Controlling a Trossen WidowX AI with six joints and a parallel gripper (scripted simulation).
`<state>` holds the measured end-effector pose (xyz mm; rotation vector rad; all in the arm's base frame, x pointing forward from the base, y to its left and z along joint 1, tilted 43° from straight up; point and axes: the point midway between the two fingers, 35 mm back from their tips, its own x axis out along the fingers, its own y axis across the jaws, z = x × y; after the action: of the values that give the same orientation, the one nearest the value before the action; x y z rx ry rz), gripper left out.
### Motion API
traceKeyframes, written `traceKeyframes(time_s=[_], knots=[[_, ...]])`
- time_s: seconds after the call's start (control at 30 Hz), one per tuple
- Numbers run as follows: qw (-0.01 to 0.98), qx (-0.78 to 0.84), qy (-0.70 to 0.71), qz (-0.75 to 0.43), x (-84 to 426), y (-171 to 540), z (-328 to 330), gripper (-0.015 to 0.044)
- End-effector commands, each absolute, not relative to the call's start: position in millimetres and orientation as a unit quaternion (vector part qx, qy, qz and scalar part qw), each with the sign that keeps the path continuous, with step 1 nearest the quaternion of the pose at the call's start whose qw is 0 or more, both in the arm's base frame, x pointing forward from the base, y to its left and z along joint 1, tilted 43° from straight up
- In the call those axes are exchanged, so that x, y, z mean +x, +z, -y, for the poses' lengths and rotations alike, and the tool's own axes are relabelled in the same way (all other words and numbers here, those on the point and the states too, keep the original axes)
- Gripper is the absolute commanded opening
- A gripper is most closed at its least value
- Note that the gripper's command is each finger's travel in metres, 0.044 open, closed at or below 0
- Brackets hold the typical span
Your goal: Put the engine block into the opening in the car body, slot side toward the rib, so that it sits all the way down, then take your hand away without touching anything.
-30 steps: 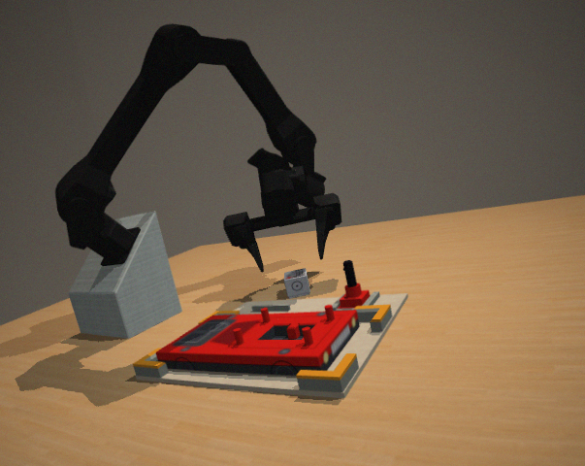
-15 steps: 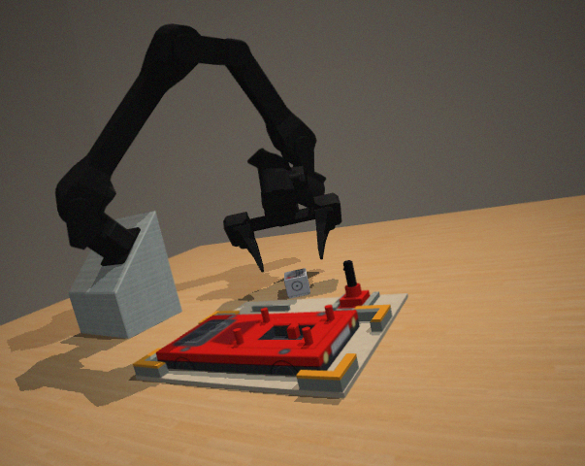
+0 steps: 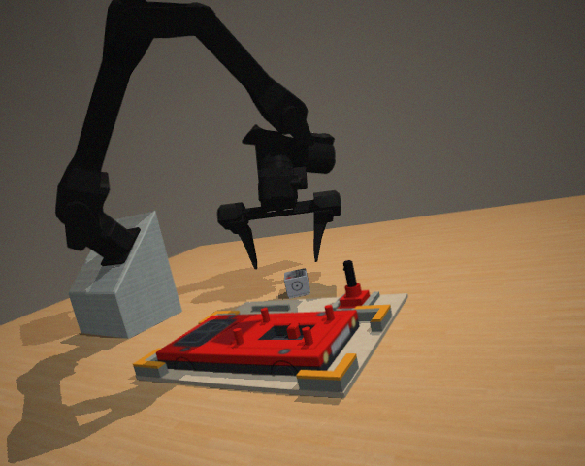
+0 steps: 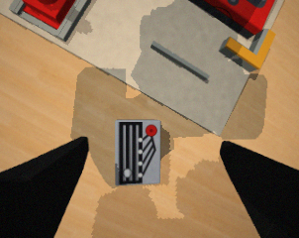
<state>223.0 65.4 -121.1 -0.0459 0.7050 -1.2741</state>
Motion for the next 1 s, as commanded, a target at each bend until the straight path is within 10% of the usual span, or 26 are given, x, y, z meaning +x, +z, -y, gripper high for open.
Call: traceKeyframes(time_s=[0.0, 0.97], knots=[[0.726, 0.014, -0.578, -0.372, 223.6, -116.5, -65.1, 0.0440], [0.701, 0.094, -0.539, -0.458, 231.5, -128.5, -59.6, 0.0440]])
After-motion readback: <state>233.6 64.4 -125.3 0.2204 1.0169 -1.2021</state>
